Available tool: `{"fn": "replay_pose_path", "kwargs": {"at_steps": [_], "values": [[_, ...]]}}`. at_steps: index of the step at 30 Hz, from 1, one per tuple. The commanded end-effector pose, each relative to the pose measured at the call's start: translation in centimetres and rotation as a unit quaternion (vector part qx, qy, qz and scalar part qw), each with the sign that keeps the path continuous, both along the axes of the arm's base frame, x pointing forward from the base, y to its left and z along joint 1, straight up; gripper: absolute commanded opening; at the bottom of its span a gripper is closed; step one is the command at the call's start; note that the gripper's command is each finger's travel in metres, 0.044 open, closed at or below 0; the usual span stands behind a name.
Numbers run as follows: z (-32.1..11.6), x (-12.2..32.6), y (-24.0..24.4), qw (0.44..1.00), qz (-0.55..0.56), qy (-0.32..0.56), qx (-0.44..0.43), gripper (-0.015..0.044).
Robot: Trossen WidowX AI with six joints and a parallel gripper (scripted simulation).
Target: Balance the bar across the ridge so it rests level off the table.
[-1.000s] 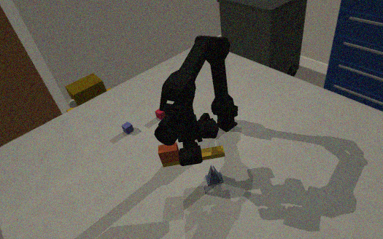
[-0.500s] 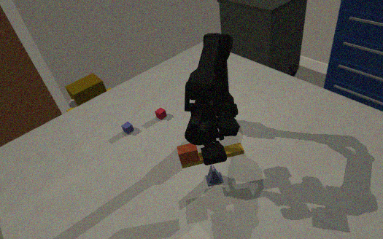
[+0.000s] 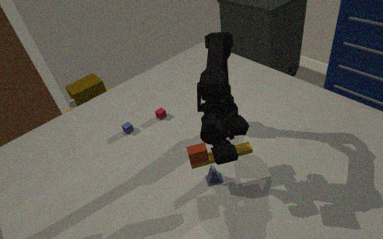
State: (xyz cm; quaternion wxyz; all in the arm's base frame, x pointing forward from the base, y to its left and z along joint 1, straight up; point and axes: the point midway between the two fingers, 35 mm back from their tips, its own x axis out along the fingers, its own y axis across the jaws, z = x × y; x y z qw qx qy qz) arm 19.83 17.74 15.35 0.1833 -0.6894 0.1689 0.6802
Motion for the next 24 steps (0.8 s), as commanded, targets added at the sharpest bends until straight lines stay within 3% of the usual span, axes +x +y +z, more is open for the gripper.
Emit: {"fn": "replay_pose_path", "kwargs": {"at_steps": [1, 24], "values": [[-0.5, -0.1, 0.0, 1.0, -0.002, -0.001, 0.0, 0.0], [-3.5, -0.1, 0.0, 1.0, -0.001, -0.001, 0.0, 0.0]]}}
